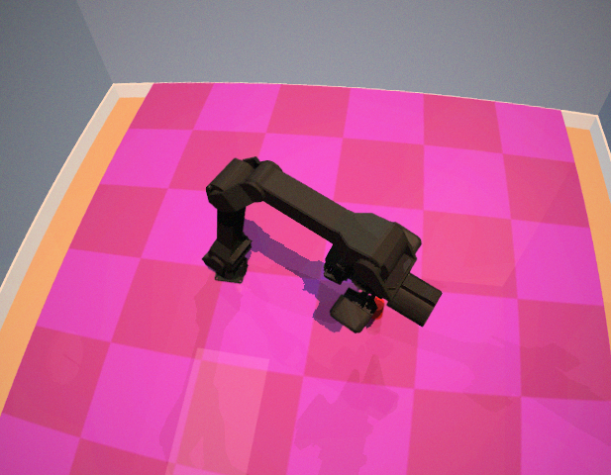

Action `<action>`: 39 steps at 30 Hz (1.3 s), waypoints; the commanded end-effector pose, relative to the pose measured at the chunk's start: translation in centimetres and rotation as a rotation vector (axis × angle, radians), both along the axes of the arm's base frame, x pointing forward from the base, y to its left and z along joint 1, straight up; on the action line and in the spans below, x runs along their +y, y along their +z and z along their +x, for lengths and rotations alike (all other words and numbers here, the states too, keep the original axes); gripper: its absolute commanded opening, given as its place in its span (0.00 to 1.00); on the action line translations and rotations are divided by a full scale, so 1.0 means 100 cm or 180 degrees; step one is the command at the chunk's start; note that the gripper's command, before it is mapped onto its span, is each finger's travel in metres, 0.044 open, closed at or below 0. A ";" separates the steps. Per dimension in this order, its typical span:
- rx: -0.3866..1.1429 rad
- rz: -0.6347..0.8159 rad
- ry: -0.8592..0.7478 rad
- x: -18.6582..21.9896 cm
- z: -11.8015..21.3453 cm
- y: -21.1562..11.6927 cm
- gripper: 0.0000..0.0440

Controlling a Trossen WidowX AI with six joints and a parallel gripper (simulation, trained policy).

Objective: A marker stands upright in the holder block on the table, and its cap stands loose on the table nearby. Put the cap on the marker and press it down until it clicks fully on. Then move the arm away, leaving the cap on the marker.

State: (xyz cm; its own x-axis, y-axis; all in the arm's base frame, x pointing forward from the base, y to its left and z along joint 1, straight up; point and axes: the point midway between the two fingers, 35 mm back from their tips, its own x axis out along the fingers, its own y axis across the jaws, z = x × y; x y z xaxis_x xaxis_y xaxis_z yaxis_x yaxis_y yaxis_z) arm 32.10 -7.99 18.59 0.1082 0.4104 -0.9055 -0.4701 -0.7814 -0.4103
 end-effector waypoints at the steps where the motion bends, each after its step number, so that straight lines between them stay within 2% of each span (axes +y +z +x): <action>1: 0.0065 -0.0099 0.0049 -0.006 0.005 -0.009 0.71; 21: 0.0315 -0.0506 0.0262 -0.019 0.015 -0.044 0.69; 39: 0.0481 -0.0846 0.0702 -0.010 0.019 -0.073 0.66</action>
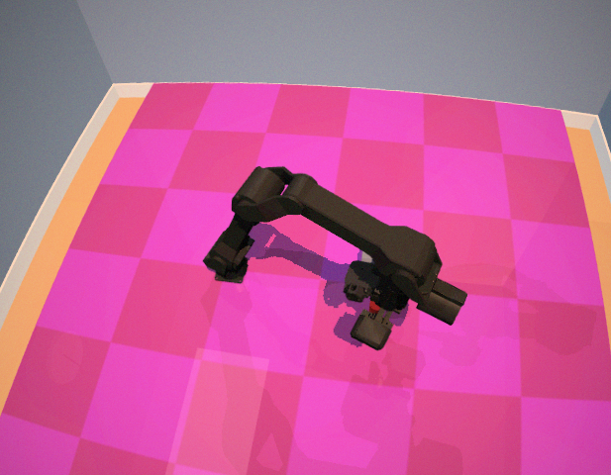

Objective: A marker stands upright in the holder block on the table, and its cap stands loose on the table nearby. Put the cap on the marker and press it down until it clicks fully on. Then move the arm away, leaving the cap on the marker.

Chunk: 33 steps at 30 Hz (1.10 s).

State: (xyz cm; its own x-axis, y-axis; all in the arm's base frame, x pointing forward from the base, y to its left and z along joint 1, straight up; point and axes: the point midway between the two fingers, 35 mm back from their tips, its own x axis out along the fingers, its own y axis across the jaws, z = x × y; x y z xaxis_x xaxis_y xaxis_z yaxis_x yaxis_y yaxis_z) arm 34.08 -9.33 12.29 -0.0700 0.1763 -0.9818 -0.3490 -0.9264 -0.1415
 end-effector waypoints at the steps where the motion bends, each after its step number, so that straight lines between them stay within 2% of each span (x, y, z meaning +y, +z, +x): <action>1: 0.0087 -0.0068 0.0134 0.005 -0.001 -0.012 0.66; 26: 0.0315 -0.0299 0.0470 0.025 -0.010 -0.066 0.56; 29: 0.0305 -0.0335 0.0492 0.026 -0.011 -0.068 0.48; 33: 0.0241 -0.0397 0.0514 0.026 -0.010 -0.063 0.25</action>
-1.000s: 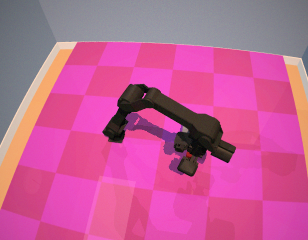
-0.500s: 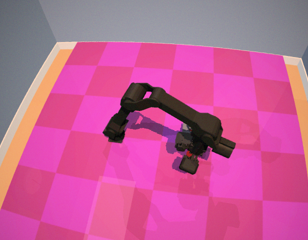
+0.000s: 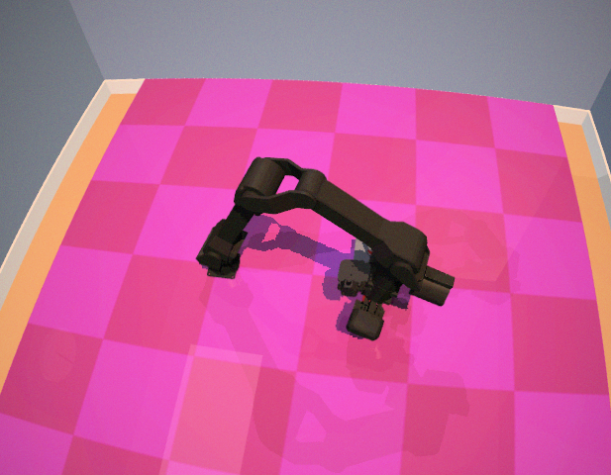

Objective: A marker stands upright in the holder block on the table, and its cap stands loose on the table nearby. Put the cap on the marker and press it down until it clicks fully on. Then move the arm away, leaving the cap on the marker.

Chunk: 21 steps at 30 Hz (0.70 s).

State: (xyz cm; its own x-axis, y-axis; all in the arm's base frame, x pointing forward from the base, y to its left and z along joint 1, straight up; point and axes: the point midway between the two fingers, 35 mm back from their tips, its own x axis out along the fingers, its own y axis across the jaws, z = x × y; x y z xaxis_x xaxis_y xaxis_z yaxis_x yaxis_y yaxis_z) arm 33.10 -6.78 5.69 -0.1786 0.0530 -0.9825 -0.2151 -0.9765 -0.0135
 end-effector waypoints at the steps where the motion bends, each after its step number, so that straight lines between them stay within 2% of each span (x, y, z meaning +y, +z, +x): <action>1: -0.0072 -0.0060 0.0055 0.001 0.000 0.005 0.19; 2: -0.0086 -0.0066 0.0062 0.001 0.000 0.007 0.14; 4: -0.0152 -0.0096 0.0074 0.001 0.002 0.014 0.11; 21: -0.0510 -0.0208 0.0231 0.014 0.015 0.063 0.08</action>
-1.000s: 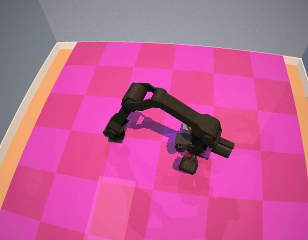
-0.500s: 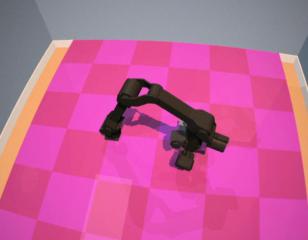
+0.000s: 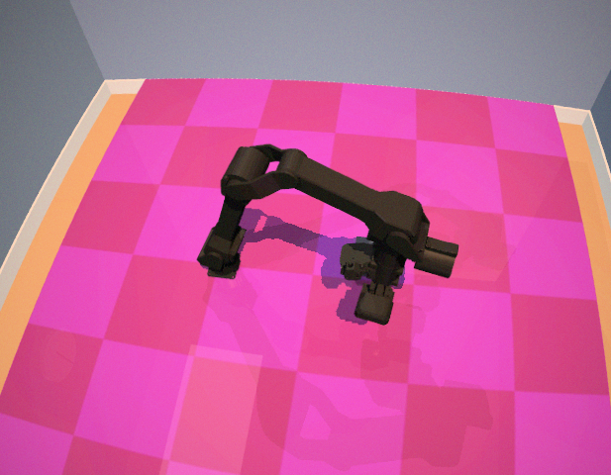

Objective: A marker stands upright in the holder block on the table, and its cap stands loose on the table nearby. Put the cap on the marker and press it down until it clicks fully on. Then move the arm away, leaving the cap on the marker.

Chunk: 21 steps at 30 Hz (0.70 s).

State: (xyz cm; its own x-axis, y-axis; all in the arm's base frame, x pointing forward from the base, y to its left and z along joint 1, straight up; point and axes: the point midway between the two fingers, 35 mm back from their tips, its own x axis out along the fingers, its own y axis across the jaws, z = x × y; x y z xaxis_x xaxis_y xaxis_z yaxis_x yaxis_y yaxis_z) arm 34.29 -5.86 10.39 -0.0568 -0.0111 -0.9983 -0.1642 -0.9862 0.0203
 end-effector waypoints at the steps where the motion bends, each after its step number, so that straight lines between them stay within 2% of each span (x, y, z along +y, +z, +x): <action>1: -0.0128 -0.0023 0.0084 0.007 0.004 0.018 0.08; 21: -0.0216 0.0059 0.0365 0.062 -0.002 0.055 0.02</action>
